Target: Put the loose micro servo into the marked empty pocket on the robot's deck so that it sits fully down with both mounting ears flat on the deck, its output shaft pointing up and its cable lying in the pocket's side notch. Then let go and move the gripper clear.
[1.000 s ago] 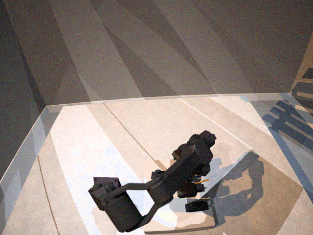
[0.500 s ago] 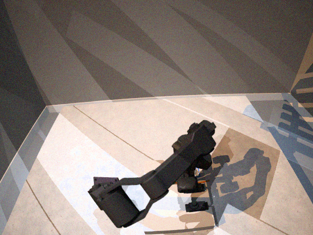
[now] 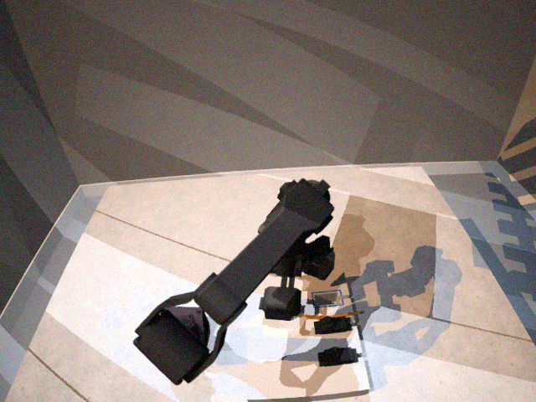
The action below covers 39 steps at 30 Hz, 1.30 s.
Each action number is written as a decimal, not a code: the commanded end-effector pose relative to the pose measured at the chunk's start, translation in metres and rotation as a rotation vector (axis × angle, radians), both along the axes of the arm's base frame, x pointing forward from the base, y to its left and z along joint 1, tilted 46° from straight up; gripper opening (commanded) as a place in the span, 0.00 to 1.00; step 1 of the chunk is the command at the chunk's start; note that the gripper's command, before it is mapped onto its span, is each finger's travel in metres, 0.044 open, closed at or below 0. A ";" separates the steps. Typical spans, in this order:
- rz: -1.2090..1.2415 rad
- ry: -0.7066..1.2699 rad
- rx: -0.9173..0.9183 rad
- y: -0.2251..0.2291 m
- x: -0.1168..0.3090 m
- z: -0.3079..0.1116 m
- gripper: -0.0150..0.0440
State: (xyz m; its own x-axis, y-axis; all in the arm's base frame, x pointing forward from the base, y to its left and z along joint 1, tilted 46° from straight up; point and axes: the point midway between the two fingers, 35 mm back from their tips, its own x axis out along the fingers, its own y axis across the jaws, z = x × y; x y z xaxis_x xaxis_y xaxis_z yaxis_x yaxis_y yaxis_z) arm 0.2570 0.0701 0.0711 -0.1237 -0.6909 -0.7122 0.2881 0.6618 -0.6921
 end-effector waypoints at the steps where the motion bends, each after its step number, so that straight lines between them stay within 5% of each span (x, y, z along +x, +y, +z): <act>1: -0.013 0.000 -0.003 -0.003 -0.004 -0.003 1.00; 25: -0.013 -0.001 -0.004 -0.031 -0.009 -0.031 1.00; 39: -0.013 -0.001 -0.004 -0.031 -0.009 -0.031 0.41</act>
